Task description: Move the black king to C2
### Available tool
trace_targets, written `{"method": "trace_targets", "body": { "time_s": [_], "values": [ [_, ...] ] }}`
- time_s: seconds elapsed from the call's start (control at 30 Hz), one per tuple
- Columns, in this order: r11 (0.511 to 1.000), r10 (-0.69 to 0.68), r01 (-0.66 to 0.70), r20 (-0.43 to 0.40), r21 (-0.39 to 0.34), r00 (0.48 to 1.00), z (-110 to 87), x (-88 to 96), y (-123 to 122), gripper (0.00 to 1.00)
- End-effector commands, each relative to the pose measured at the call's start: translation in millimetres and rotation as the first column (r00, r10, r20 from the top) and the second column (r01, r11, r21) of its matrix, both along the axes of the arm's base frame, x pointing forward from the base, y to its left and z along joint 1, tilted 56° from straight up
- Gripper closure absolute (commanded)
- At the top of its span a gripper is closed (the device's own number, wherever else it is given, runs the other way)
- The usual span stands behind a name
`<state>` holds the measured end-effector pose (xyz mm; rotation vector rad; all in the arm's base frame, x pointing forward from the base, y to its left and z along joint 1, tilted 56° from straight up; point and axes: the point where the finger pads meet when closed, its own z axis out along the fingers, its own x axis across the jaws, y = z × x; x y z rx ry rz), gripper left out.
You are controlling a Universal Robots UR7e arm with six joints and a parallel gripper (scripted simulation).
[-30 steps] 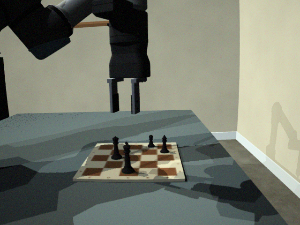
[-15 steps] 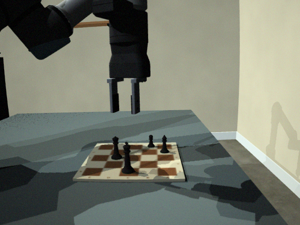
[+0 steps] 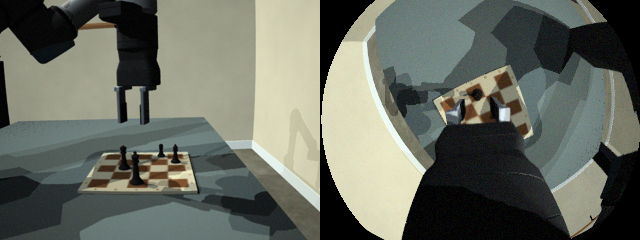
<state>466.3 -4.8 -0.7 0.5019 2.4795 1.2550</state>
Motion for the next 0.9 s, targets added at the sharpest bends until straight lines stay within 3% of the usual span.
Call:
{"method": "trace_targets", "body": {
  "time_s": [0.0,0.87],
  "values": [
    [1.000,0.000,0.000,0.000,0.000,1.000,-2.5,2.0,2.8,0.21],
    [1.000,0.000,0.000,0.000,0.000,1.000,-20.9,15.6,25.5,0.21]
  ]
}}
